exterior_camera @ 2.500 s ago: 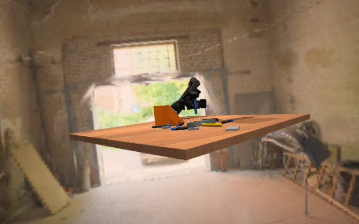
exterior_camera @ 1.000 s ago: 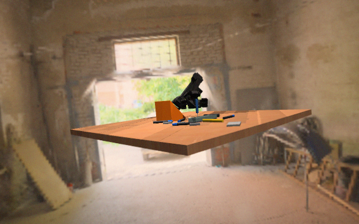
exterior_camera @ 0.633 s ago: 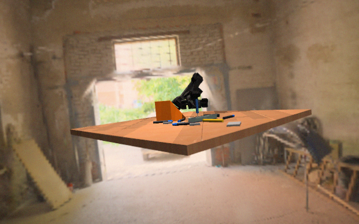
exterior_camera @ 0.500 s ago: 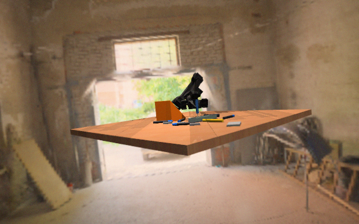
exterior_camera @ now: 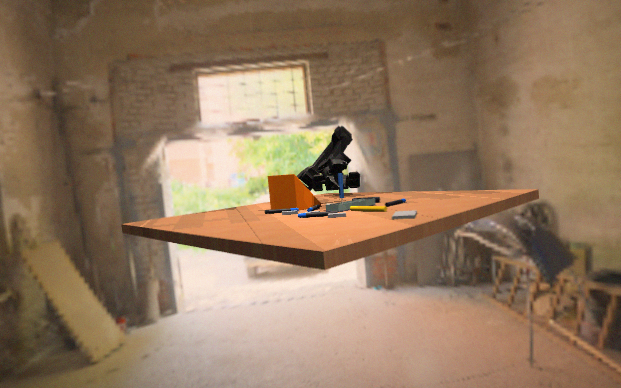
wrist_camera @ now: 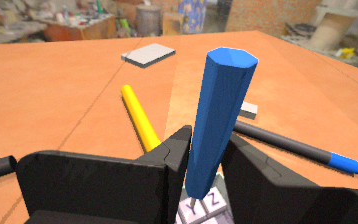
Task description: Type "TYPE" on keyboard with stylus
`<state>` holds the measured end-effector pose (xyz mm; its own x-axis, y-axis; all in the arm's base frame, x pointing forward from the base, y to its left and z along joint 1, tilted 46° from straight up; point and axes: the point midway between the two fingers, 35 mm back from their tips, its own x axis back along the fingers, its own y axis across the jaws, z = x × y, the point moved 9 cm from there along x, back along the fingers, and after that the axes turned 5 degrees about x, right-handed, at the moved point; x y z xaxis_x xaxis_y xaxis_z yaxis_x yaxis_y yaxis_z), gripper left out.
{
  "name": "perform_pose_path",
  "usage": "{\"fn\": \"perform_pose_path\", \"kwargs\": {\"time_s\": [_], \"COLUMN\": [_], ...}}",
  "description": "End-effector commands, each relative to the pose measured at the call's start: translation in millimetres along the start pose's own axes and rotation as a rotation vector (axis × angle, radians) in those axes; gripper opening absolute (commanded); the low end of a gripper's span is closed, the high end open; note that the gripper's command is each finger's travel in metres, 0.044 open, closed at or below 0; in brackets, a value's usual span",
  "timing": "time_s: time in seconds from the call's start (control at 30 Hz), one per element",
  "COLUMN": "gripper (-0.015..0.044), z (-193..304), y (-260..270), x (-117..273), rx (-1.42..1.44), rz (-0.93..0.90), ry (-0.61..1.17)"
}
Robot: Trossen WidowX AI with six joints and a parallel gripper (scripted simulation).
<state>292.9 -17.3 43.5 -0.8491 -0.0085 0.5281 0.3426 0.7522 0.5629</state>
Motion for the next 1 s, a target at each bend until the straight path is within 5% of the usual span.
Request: {"fn": "perform_pose_path", "kwargs": {"time_s": [0.0, 0.97], "gripper": [0.0081, 0.0081], "z": [2.1, 8.3], "y": [-0.9, -0.3], "x": [-0.7, -2.5], "rx": [-0.004, -0.004], "rz": [0.007, 0.007], "ry": [0.000, 0.000]}}
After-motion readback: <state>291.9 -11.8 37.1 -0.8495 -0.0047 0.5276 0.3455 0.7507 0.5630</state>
